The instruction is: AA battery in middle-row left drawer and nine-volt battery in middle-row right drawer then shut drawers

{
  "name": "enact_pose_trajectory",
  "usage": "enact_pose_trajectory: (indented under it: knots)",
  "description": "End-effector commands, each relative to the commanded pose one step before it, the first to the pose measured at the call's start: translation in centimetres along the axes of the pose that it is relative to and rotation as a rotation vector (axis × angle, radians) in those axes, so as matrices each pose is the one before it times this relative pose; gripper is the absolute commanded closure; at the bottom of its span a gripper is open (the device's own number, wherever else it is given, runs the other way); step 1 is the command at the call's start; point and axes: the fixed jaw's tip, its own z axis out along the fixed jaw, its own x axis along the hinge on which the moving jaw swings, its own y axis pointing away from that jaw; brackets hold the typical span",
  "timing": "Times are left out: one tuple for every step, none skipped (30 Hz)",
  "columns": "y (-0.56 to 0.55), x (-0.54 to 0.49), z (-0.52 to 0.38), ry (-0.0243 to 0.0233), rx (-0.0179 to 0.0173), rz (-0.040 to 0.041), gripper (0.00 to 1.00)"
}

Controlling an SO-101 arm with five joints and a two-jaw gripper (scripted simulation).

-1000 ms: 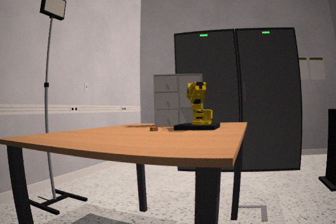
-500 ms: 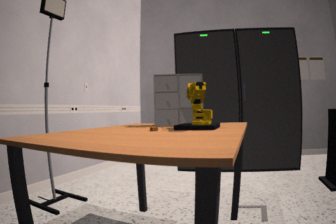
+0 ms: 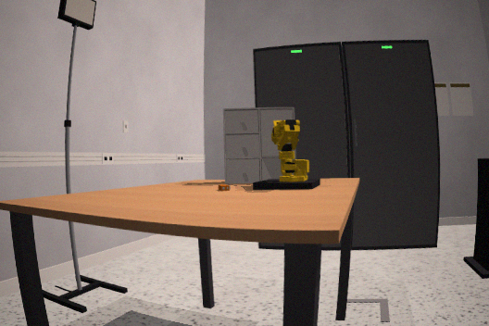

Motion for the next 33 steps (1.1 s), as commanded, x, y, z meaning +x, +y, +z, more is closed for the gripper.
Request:
enact_pose_trajectory:
  knots:
    - [0.159, 0.255, -0.0571, 0.00856, -0.00691, -0.00488, 0.80]
    - [0.000, 0.000, 0.0000, -0.00001, 0.00000, 0.00000, 0.79]
    - [0.000, 0.000, 0.0000, 0.00001, 0.00000, 0.00000, 0.79]
    - [0.000, 0.000, 0.0000, 0.00000, 0.00000, 0.00000, 0.79]
    - [0.000, 0.000, 0.0000, 0.00000, 0.00000, 0.00000, 0.79]
    - [0.022, 0.017, -0.2226, 0.00236, -0.00092, -0.00139, 0.79]
    - [0.022, 0.024, -0.2226, 0.00237, -0.00092, -0.00139, 0.79]
    - [0.021, 0.030, -0.2226, 0.00236, -0.00092, -0.00139, 0.79]
    - [0.021, 0.037, -0.2222, 0.00237, -0.00092, -0.00139, 0.79]
    - [0.021, 0.043, -0.2218, 0.00236, -0.00093, -0.00139, 0.79]
    - [0.021, 0.049, -0.2211, 0.00237, -0.00092, -0.00140, 0.79]
    - [0.021, 0.055, -0.2204, 0.00236, -0.00093, -0.00140, 0.79]
    - [0.021, 0.062, -0.2193, 0.00237, -0.00093, -0.00140, 0.79]
    - [0.021, 0.067, -0.2182, 0.00235, -0.00093, -0.00140, 0.79]
    - [0.020, 0.074, -0.2168, 0.00236, -0.00093, -0.00141, 0.79]
    - [0.020, 0.080, -0.2153, 0.00235, -0.00094, -0.00141, 0.79]
    - [0.020, 0.086, -0.2136, 0.00236, -0.00093, -0.00141, 0.79]
    - [0.020, 0.091, -0.2118, 0.00235, -0.00094, -0.00141, 0.79]
    - [0.020, 0.097, -0.2097, 0.00236, -0.00094, -0.00142, 0.79]
    - [0.020, 0.103, -0.2076, 0.00235, -0.00094, -0.00142, 0.79]
    - [0.000, 0.000, 0.0000, 0.00000, 0.00000, 0.00000, 0.79]
    - [0.000, 0.000, 0.0000, 0.00000, 0.00000, 0.00000, 0.79]
    - [0.020, 0.109, -0.2052, 0.00236, -0.00094, -0.00142, 0.79]
    - [0.020, 0.114, -0.2027, 0.00235, -0.00094, -0.00142, 0.79]
    - [0.020, 0.120, -0.2000, 0.00236, -0.00094, -0.00142, 0.79]
    - [0.020, 0.125, -0.1973, 0.00234, -0.00095, -0.00142, 0.79]
    - [0.020, 0.131, -0.1943, 0.00235, -0.00095, -0.00143, 0.79]
    - [0.020, 0.136, -0.1912, 0.00234, -0.00095, -0.00143, 0.79]
    - [0.012, 0.084, -0.1131, 0.00141, -0.00057, -0.00086, 0.79]
    - [0.000, 0.000, 0.0000, -0.00001, 0.00000, 0.00000, 0.79]
    - [0.000, 0.000, 0.0000, 0.00001, 0.00000, 0.00000, 0.79]
    - [0.000, 0.000, 0.0000, -0.00001, 0.00000, 0.00000, 0.79]
    - [0.000, 0.000, 0.0000, 0.00001, 0.00000, 0.00000, 0.79]
